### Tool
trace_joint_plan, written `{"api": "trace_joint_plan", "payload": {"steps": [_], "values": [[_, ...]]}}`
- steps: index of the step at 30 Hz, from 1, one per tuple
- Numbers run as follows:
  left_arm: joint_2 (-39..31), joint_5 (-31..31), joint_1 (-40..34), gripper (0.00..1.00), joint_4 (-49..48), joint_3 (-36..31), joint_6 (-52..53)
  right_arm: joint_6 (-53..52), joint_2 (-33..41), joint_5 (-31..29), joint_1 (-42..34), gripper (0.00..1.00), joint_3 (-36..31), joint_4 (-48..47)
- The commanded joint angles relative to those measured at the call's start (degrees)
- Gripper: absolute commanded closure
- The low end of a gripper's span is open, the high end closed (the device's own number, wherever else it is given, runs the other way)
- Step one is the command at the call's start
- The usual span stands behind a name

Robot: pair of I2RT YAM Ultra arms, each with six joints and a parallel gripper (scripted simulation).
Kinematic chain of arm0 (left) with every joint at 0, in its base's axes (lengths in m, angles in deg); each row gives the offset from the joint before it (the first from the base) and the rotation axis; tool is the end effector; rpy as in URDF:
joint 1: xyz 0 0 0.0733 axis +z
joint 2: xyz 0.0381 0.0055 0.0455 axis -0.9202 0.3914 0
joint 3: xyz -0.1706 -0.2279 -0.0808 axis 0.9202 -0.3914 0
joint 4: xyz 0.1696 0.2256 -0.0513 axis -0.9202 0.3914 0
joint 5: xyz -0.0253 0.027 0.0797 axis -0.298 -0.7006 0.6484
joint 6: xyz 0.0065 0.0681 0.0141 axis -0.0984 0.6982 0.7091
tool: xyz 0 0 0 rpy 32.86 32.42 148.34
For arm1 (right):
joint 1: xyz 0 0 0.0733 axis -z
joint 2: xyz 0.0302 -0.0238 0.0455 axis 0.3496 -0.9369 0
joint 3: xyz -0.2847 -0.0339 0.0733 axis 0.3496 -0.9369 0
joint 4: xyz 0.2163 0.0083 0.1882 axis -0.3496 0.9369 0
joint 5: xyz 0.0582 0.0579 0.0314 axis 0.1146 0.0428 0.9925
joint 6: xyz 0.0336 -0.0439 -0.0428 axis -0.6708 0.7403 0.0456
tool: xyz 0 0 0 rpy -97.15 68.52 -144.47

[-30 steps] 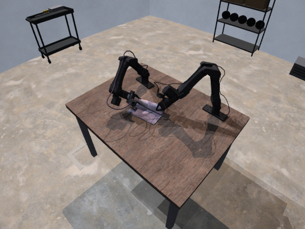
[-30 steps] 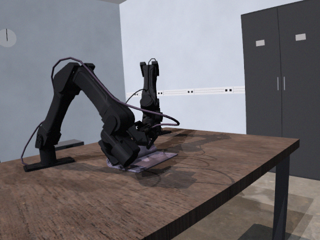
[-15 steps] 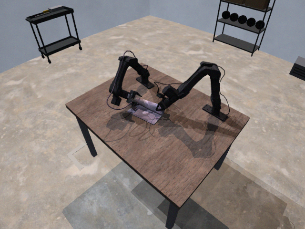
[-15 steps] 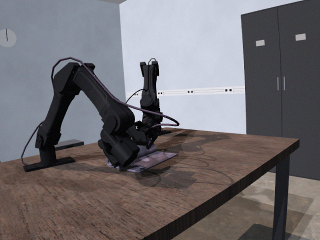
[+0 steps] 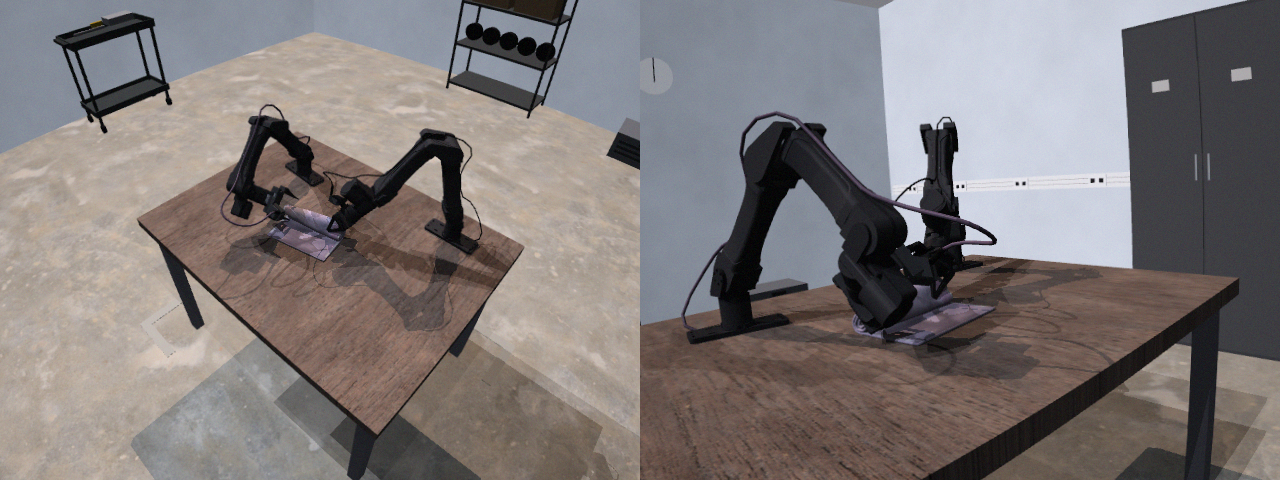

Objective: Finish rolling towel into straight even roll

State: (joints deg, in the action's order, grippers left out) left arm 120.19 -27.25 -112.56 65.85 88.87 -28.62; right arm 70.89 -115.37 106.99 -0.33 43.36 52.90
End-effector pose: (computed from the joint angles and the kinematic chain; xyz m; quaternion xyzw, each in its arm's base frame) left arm 0.2638 -0.2764 0.1183 0.6166 0.6979 -0.0811 0.3552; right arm 0.3340 0.1661 0.1165 0.6343 -0.6223 -0.4433 0.1182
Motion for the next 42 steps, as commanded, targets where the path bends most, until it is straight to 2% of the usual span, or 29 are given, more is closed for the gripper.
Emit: {"api": "trace_joint_plan", "payload": {"steps": [1,7,9,15,22,24,26,40,42], "values": [[0.3,-3.2,0.8,0.66,2.8,2.2,-1.7,0.2,4.0,-0.5,2.6,0.15,2.8,0.0],[1.3,-9.2,3.1,0.66,8.6,5.8,-4.1,-0.8,7.0,-1.3,5.7,0.15,4.9,0.0],[1.3,-9.2,3.1,0.66,8.6,5.8,-4.1,-0.8,7.0,-1.3,5.7,0.15,4.9,0.0],[3.6,-17.0,6.1,0.66,16.0,10.9,-6.5,-0.3,7.5,-1.4,6.0,0.14,5.3,0.0],[7.7,-26.9,9.7,0.66,25.0,17.8,-8.9,6.5,8.5,-1.9,4.5,0.11,3.9,0.0],[9.2,-29.7,10.6,0.66,27.6,19.8,-9.4,7.0,12.4,-1.7,4.1,0.10,-0.5,-4.4],[9.2,-29.7,10.6,0.66,27.6,19.8,-9.4,7.0,12.4,-1.7,4.1,0.10,-0.5,-4.4],[20.2,-45.8,15.4,0.66,45.3,33.6,-9.7,5.8,45.0,0.8,1.2,0.05,-35.2,-41.2],[20.9,-46.5,15.6,0.66,46.3,34.4,-9.5,5.5,47.0,0.9,1.0,0.04,-37.4,-43.7]]}}
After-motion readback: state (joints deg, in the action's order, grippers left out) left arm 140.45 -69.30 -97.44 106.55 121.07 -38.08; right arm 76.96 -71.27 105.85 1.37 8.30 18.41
